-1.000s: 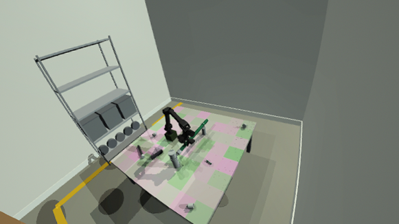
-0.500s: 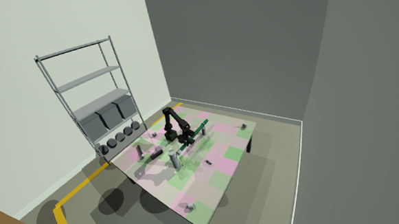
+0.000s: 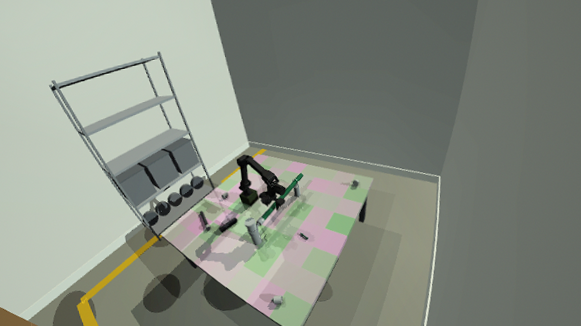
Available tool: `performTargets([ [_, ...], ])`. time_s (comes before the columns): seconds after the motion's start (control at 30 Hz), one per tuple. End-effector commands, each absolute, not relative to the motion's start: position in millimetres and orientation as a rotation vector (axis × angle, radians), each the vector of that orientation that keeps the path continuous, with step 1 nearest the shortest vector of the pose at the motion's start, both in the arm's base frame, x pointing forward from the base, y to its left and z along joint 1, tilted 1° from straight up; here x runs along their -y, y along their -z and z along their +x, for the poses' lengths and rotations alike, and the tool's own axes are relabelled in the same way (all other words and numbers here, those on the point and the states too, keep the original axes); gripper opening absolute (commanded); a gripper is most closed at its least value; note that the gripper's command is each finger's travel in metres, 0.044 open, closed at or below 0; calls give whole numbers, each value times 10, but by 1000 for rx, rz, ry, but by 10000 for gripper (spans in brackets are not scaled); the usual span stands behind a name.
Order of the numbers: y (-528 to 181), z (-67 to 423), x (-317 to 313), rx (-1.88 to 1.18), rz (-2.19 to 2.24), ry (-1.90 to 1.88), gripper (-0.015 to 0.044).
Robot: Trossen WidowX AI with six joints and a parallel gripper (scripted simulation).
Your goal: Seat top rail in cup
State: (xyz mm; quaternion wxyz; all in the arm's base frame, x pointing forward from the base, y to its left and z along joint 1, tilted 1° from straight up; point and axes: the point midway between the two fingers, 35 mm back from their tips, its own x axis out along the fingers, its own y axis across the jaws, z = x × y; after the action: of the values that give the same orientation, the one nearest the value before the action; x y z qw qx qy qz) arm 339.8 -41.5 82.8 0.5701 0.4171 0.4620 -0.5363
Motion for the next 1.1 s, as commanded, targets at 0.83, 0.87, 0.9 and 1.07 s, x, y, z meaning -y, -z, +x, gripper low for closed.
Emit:
performTargets([
  [0.83, -1516, 3344, 125, -1075, 982, 1239, 440],
  [0.87, -1516, 3344, 125, -1075, 982, 1239, 440],
  [0.9, -1516, 3344, 125, -1075, 982, 1239, 440],
  [1.07, -1516, 3344, 125, -1075, 982, 1239, 440],
])
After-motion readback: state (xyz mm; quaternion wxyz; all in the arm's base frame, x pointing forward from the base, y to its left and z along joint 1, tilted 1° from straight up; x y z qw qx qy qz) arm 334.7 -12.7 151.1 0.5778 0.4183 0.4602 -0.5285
